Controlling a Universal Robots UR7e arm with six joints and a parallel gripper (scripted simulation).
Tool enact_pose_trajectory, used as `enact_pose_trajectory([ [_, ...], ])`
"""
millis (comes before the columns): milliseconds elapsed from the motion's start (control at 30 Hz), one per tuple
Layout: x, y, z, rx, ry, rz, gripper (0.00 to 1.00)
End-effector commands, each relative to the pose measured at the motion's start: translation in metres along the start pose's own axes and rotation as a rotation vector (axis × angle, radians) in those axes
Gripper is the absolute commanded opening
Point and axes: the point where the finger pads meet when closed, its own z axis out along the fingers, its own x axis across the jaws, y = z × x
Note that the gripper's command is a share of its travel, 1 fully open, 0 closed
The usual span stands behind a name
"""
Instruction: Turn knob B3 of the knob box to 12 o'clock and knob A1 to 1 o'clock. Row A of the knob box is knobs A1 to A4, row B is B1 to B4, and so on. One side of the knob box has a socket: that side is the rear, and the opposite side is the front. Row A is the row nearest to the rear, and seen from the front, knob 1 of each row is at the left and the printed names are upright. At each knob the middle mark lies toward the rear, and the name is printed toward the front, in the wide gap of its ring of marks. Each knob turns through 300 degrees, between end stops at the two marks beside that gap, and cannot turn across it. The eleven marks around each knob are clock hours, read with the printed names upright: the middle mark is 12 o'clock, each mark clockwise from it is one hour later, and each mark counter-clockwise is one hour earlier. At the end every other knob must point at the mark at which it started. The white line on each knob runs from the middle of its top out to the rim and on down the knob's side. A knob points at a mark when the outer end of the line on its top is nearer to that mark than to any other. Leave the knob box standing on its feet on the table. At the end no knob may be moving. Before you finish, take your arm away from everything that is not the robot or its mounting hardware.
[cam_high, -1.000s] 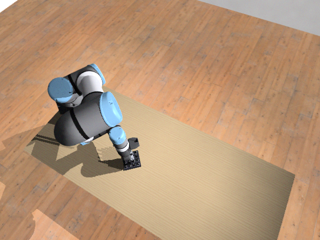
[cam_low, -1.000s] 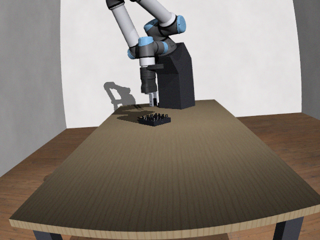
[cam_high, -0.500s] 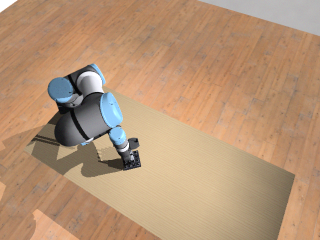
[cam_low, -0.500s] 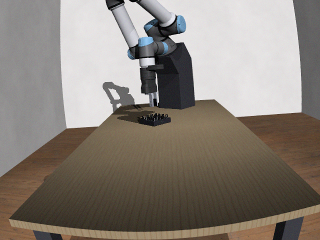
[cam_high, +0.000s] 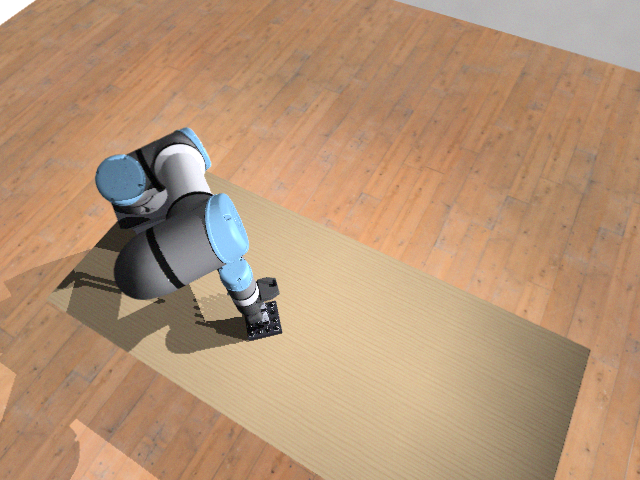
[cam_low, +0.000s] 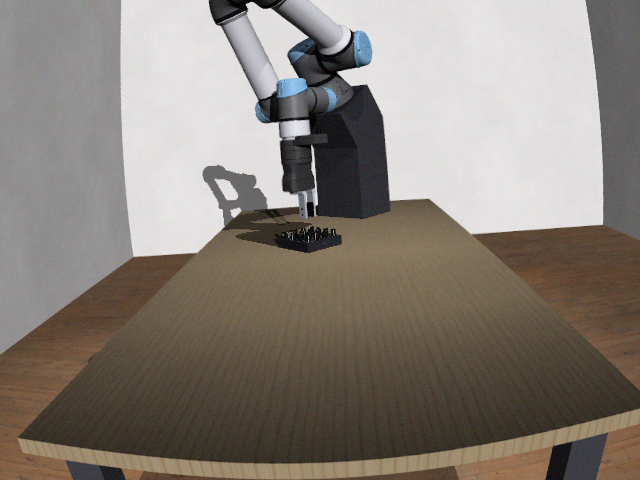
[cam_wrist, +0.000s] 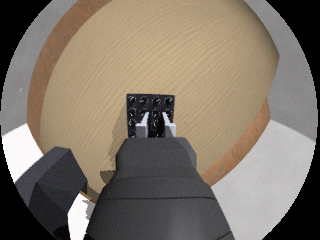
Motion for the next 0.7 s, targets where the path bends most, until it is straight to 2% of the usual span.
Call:
enact_pose_trajectory([
  [0,0.001,0.0,0.005,0.001,0.001,0.0,0.46],
  [667,0.001,0.0,0.026,0.001,0.001,0.0,0.46],
])
